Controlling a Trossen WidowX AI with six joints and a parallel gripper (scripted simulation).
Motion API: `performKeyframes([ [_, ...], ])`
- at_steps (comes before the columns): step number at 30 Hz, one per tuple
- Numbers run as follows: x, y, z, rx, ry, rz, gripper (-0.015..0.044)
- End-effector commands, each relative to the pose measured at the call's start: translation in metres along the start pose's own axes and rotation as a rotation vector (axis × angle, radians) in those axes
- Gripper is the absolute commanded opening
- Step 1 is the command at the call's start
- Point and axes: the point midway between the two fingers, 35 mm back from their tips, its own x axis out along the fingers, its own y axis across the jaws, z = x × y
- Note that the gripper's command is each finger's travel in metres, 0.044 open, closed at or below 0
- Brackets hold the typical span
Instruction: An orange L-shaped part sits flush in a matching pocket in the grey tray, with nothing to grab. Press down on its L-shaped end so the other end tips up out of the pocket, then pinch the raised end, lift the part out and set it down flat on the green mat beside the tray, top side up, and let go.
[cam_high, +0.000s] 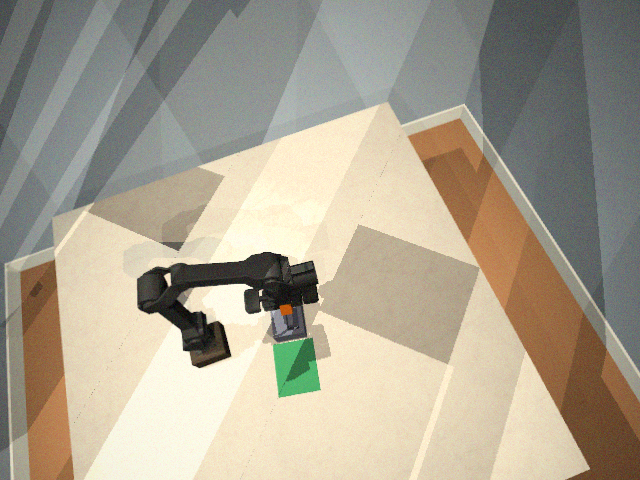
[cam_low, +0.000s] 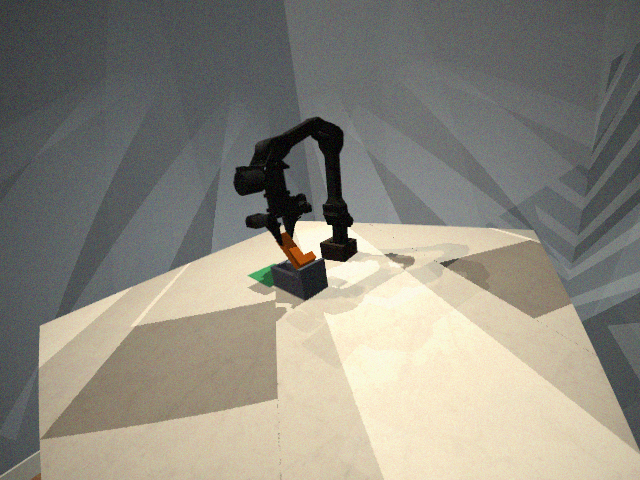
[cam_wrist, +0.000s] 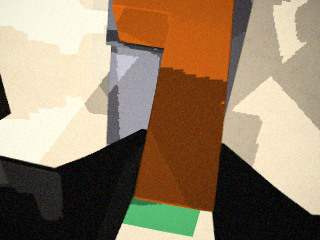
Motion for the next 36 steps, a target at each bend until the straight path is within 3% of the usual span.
performKeyframes([
  [1, -0.008, -0.002, 0.001, -0.004, -0.006, -0.008, 0.0000],
  [17, -0.018, -0.001, -0.003, -0.004, -0.005, -0.008, 0.0000],
  [36, -0.013, 0.003, -0.080, -0.004, 0.001, -0.008, 0.0000],
])
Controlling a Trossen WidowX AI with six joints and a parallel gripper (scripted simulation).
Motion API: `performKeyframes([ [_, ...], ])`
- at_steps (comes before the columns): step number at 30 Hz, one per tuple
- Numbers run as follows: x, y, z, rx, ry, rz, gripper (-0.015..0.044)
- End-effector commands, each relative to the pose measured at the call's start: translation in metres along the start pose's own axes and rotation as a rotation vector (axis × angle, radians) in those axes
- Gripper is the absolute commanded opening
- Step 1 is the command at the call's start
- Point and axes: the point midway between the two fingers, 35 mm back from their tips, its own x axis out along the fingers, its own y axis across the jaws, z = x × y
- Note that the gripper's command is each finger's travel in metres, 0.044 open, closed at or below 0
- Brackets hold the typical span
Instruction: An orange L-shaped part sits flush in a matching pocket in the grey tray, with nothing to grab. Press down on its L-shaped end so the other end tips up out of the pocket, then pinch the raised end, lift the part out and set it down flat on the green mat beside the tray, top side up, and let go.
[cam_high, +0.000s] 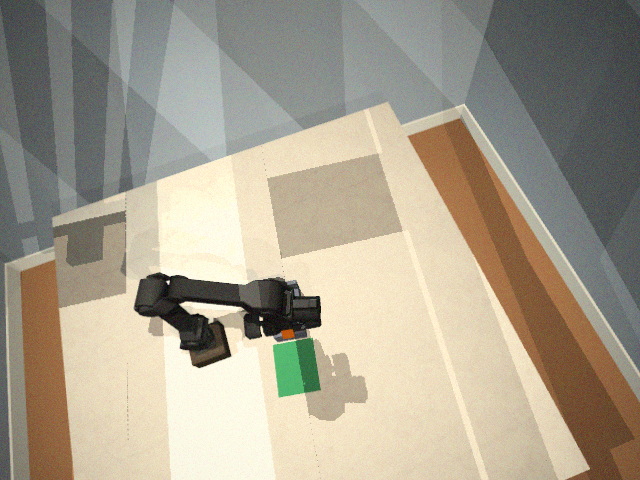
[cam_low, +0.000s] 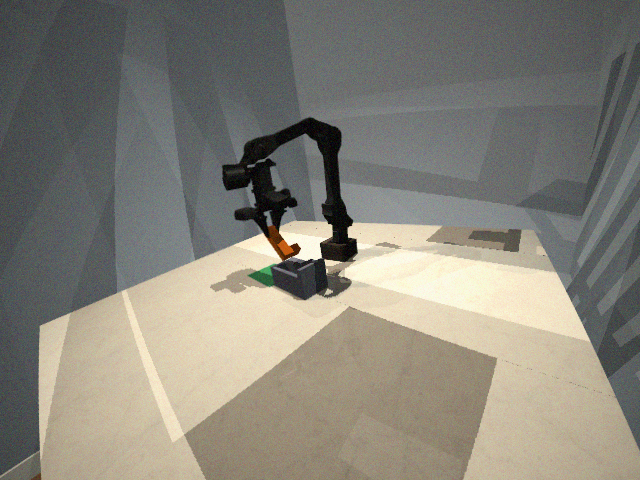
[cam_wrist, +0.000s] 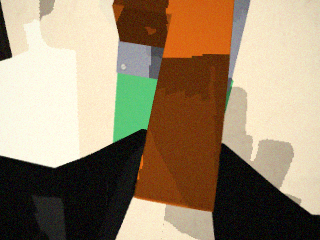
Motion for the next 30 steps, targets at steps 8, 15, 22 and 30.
performKeyframes([
  [8, 0.000, 0.005, -0.044, -0.002, 0.009, 0.002, 0.0000],
  [15, 0.000, 0.008, -0.073, -0.002, 0.011, 0.002, 0.0000],
  [22, 0.000, 0.011, -0.098, -0.002, 0.013, 0.002, 0.0000],
  [30, 0.005, 0.011, -0.098, -0.002, 0.013, 0.002, 0.0000],
])
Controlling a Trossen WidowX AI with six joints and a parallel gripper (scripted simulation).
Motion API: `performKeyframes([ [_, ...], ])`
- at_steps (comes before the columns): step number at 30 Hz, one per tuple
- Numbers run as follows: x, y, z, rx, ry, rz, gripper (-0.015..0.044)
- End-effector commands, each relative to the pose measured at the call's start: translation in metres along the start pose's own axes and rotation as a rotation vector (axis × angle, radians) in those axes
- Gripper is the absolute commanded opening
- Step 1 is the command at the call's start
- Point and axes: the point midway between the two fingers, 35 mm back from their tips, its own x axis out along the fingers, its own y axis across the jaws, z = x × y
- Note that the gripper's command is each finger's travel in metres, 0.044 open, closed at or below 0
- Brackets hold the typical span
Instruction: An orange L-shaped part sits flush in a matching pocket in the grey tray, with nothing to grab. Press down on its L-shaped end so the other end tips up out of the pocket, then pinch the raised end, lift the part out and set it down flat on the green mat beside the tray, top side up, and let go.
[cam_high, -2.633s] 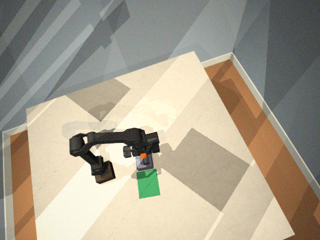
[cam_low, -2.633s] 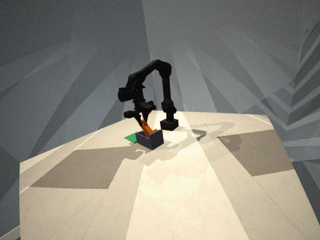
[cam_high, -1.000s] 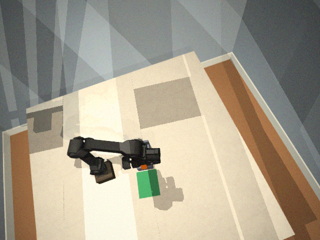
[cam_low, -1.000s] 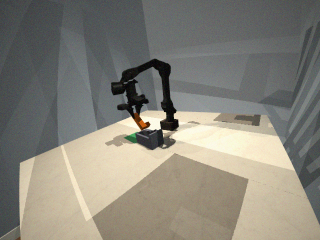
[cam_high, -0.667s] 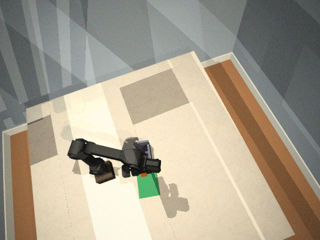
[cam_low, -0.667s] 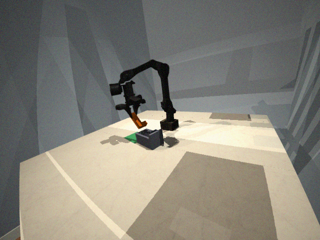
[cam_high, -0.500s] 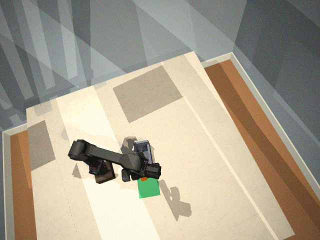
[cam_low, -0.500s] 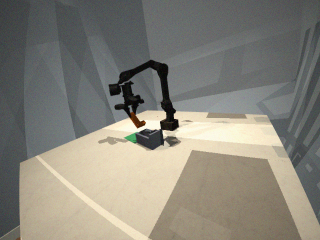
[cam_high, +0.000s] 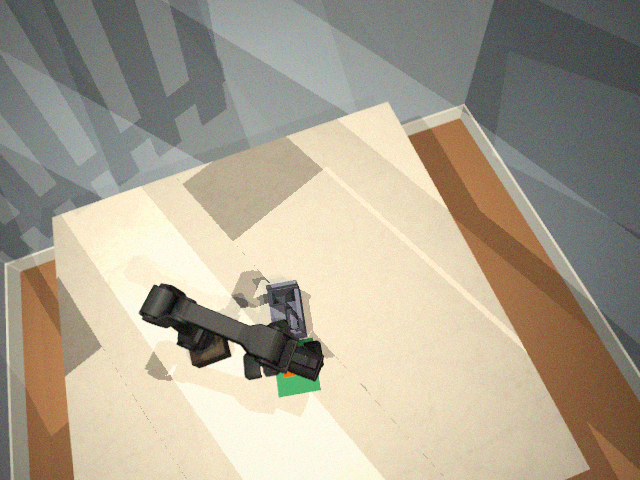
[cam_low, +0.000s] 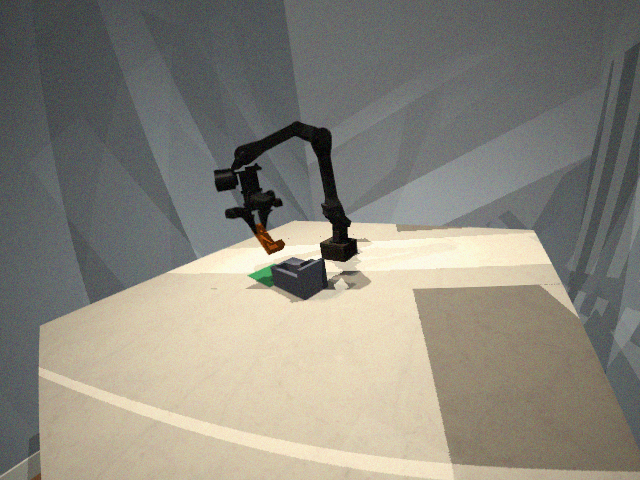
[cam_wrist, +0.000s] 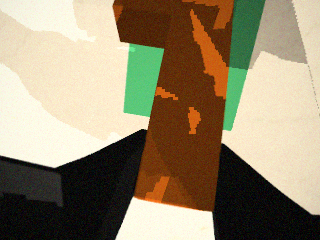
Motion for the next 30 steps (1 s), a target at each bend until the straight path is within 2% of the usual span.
performKeyframes([
  [1, 0.004, 0.000, -0.002, -0.004, 0.006, 0.001, 0.0000],
  [30, 0.051, 0.000, -0.002, -0.004, 0.005, 0.001, 0.0000],
])
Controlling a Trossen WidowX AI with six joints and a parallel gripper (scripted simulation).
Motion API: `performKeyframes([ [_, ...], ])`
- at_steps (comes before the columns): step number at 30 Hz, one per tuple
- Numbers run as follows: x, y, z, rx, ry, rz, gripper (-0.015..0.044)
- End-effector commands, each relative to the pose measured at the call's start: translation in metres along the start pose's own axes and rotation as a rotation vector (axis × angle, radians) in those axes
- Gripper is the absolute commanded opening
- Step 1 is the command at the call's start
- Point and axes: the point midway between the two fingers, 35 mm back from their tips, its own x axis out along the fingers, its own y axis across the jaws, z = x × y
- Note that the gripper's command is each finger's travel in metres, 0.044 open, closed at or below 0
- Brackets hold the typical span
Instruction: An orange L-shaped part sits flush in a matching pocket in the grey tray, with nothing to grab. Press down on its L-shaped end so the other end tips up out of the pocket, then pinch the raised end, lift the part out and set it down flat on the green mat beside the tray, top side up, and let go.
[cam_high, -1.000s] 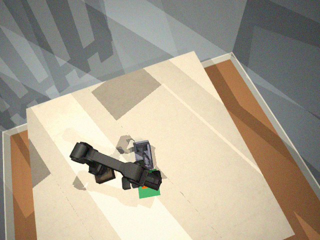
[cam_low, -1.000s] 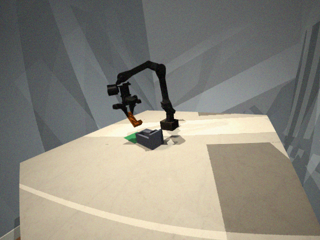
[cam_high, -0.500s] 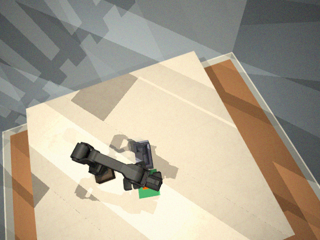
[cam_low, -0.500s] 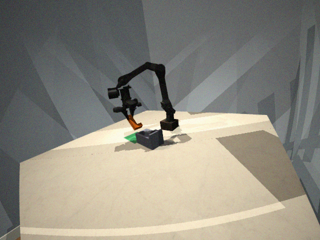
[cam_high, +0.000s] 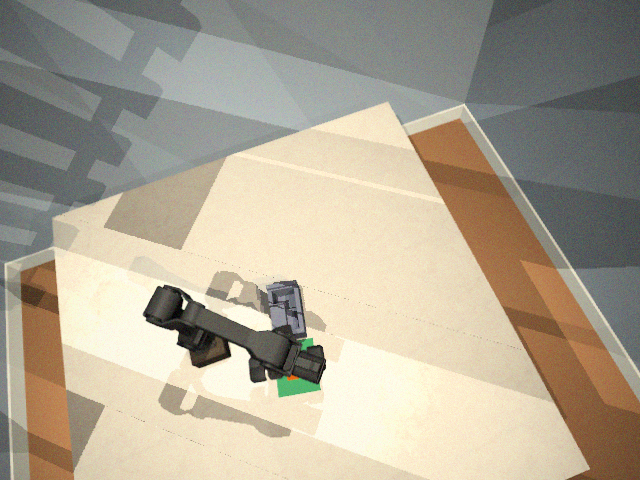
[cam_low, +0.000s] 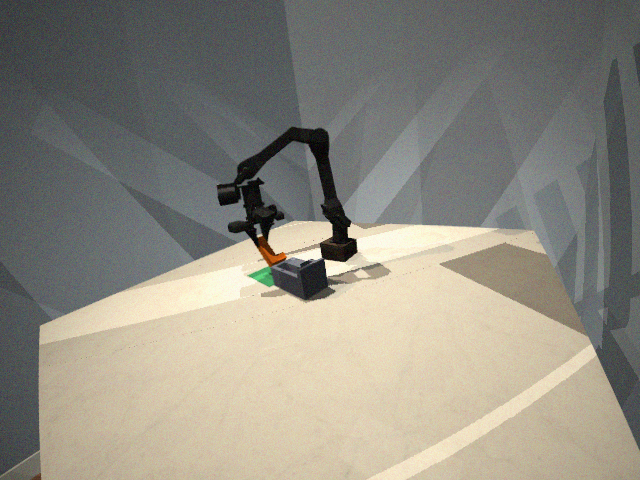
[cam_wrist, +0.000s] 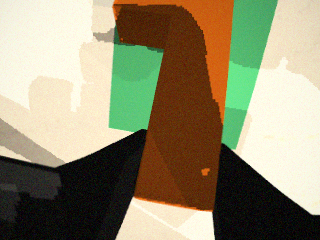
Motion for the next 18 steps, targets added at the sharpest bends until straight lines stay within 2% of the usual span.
performKeyframes([
  [1, 0.008, 0.002, 0.000, -0.001, 0.002, 0.008, 0.0000],
  [18, 0.034, 0.002, 0.000, -0.001, 0.002, 0.008, 0.0000],
])
